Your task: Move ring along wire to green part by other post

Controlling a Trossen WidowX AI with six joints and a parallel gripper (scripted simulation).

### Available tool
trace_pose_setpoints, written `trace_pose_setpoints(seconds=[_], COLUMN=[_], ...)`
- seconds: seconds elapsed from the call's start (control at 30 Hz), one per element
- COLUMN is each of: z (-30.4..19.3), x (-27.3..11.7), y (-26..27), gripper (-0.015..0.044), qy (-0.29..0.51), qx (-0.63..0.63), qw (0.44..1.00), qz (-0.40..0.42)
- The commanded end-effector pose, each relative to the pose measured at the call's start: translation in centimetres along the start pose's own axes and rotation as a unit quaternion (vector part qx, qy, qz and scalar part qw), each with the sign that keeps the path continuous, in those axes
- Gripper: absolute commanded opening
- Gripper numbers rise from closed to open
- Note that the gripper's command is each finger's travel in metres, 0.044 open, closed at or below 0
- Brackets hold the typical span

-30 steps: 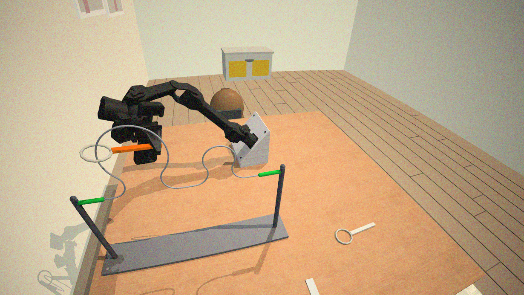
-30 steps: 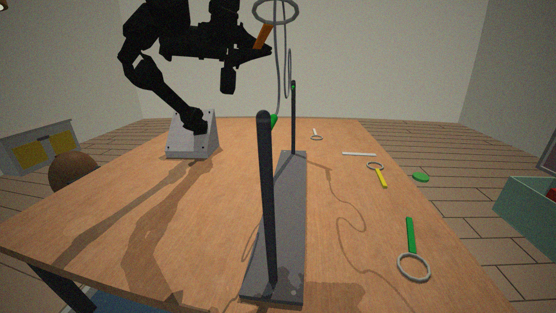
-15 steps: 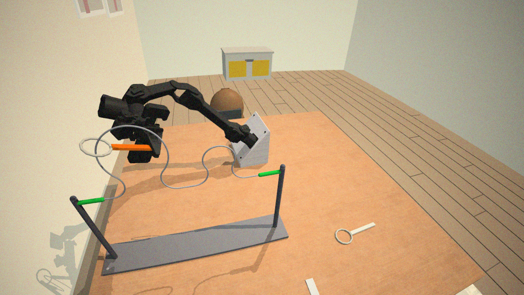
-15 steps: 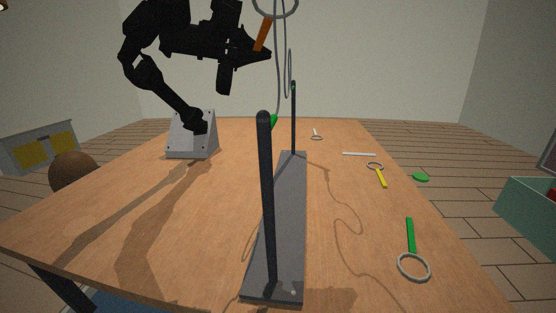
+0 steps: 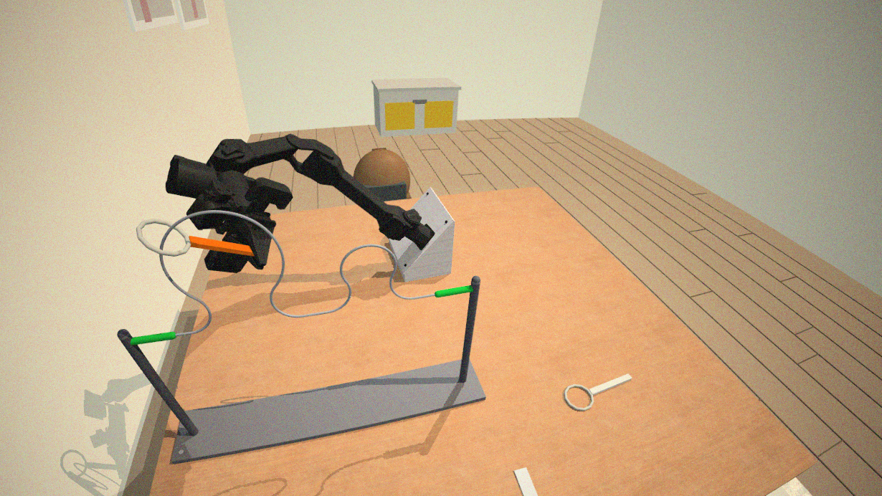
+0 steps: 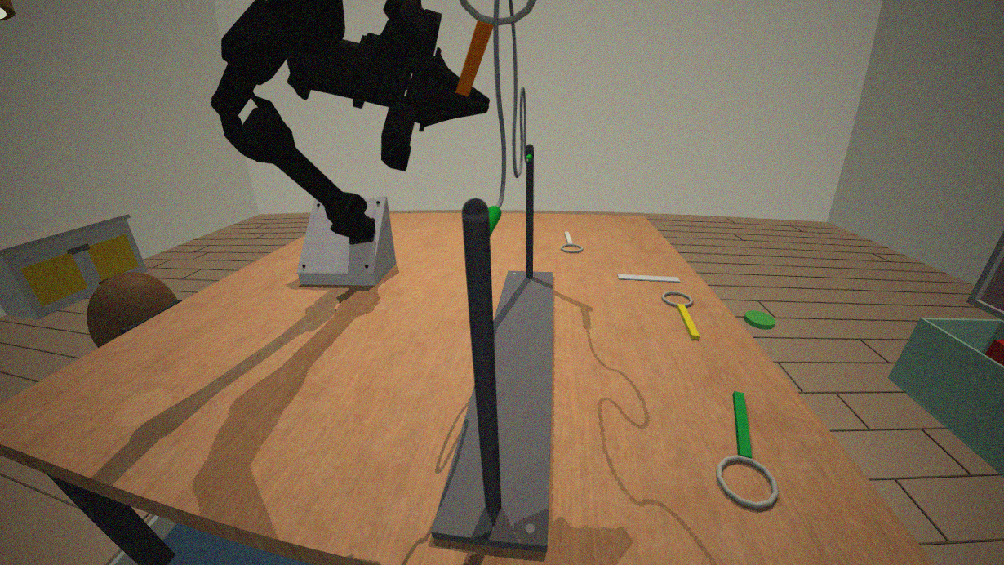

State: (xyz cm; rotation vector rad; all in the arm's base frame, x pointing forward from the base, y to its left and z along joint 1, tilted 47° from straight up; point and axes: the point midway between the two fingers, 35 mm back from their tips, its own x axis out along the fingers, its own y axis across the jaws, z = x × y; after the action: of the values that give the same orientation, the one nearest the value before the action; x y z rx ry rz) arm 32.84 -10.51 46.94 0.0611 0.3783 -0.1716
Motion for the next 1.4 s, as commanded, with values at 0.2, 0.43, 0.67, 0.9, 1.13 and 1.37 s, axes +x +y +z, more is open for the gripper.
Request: trace_pose_setpoints(seconds=[0.2, 0.43, 0.67, 0.9, 1.13, 1.37], z=[0.0, 0.0, 0.1, 0.2, 0.3, 0.5], x=[0.1, 0.1, 0.0, 0.0, 0.0, -0.1], y=[-0.5, -0.8, -1.2, -1.5, -1.9, -2.2], gripper=[-0.015, -0.015, -0.015, -0.015, -0.015, -0.015], qy=[-0.001, -0.002, -0.004, -0.006, -0.007, -0.009], qx=[-0.06, -0.1, -0.139, -0.178, -0.216, -0.255], qw=[0.998, 0.994, 0.988, 0.98, 0.97, 0.959], qz=[-0.029, -0.049, -0.068, -0.088, -0.107, -0.126])
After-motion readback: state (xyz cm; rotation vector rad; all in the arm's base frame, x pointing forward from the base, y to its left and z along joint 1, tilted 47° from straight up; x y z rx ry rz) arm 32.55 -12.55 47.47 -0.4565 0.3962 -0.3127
